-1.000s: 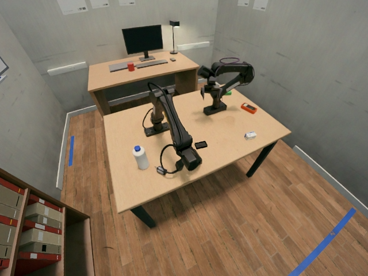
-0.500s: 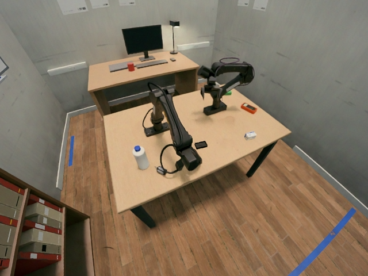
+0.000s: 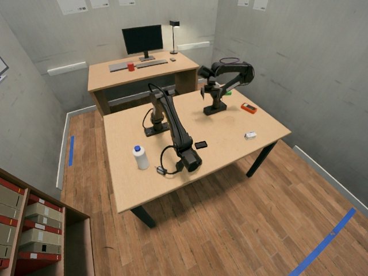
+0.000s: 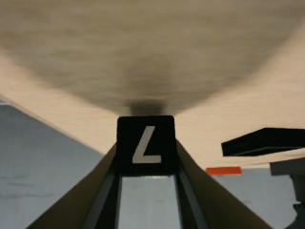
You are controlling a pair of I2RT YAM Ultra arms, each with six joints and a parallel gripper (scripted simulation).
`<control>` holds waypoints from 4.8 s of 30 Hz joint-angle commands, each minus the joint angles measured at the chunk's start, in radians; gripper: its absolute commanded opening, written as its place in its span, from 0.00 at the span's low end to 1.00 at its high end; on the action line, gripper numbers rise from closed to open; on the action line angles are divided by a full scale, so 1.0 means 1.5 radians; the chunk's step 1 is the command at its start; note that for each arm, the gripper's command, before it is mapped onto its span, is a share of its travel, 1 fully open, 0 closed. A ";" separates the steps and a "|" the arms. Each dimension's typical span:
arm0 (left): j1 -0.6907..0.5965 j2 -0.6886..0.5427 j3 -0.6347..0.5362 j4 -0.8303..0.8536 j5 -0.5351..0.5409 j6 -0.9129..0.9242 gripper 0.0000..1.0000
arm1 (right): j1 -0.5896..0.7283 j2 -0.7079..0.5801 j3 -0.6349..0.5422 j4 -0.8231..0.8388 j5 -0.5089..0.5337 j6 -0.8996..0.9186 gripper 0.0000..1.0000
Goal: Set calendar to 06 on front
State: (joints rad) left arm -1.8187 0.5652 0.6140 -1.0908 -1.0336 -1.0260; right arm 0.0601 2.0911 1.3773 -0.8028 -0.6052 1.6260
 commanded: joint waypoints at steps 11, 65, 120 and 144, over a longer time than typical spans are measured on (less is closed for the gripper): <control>-0.004 0.003 0.020 -0.012 -0.021 -0.004 1.00 | -0.006 0.015 -0.014 0.021 -0.007 0.003 0.27; -0.004 0.003 0.020 -0.012 -0.021 -0.004 1.00 | -0.065 -0.046 0.084 -0.162 -0.006 -0.078 1.00; 0.532 -0.174 -0.032 0.160 0.663 0.579 1.00 | 0.041 -0.196 -0.081 -0.286 0.280 -1.208 0.55; 0.705 -0.221 -0.045 0.202 0.856 0.735 1.00 | 0.093 -0.284 -0.169 -0.213 0.342 -1.783 0.55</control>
State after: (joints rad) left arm -0.7853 0.2565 0.5529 -0.8268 0.1963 0.0364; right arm 0.1867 1.7020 1.1496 -1.1564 -0.1116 -0.8810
